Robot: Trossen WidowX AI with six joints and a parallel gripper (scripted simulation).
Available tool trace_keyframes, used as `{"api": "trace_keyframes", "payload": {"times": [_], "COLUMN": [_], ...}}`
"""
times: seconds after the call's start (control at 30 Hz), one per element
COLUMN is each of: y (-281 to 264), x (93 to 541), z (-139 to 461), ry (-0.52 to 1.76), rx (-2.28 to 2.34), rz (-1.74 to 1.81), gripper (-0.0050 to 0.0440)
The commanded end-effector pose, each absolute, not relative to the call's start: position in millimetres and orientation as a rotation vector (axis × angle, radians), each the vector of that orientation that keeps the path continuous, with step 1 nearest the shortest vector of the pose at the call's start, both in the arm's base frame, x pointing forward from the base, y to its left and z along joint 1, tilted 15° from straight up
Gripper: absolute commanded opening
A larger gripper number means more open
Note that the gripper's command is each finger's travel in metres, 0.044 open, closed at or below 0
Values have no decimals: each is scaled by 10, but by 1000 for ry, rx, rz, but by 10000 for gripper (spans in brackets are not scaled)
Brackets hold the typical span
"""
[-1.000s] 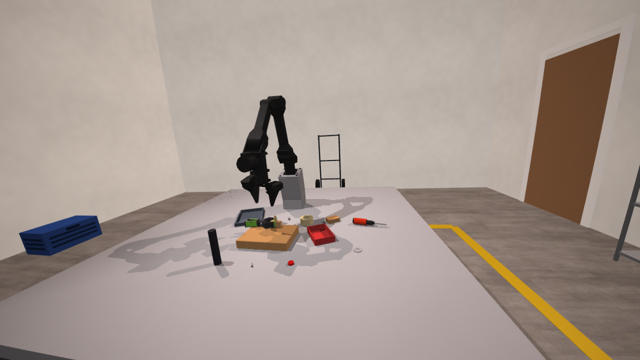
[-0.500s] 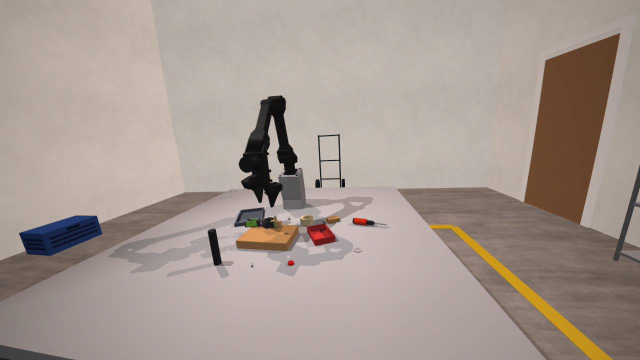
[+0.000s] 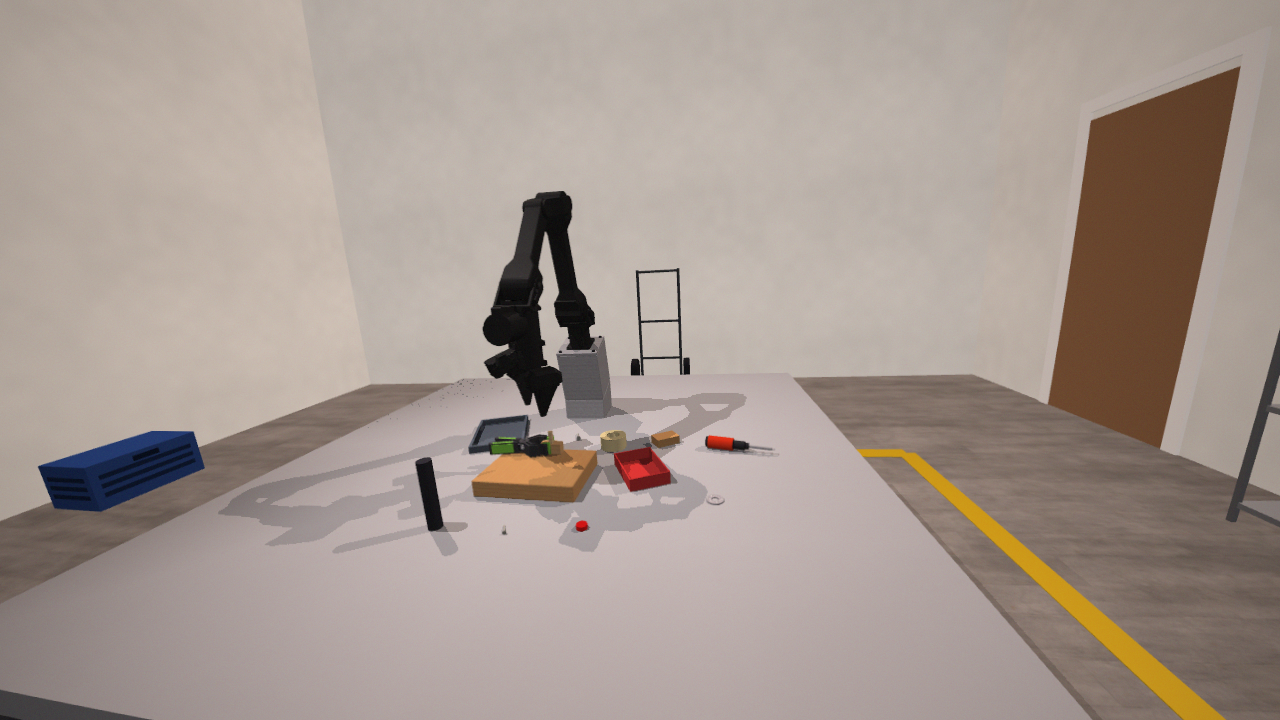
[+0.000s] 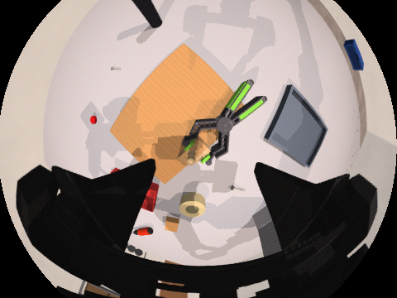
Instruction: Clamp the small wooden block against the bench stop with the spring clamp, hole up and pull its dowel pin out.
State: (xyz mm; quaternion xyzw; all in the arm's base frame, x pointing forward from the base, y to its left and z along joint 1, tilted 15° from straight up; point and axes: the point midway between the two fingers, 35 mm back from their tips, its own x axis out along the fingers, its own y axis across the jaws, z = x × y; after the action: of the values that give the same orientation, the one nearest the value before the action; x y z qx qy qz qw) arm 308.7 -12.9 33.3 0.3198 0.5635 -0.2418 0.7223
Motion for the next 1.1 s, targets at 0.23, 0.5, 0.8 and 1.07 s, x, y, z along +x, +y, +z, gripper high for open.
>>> {"api": "trace_keyframes", "payload": {"times": [0.23, 0.5, 0.8, 1.07], "y": [-74, -44, 2, 32], "x": [3086, 3084, 3081, 3079], "z": [326, 319, 310, 304], "ry": [1208, 1185, 1147, 1119], "rx": [833, 909, 1022, 1098], "rz": [-634, -692, -780, -837], "gripper": [440, 440, 440, 440]}}
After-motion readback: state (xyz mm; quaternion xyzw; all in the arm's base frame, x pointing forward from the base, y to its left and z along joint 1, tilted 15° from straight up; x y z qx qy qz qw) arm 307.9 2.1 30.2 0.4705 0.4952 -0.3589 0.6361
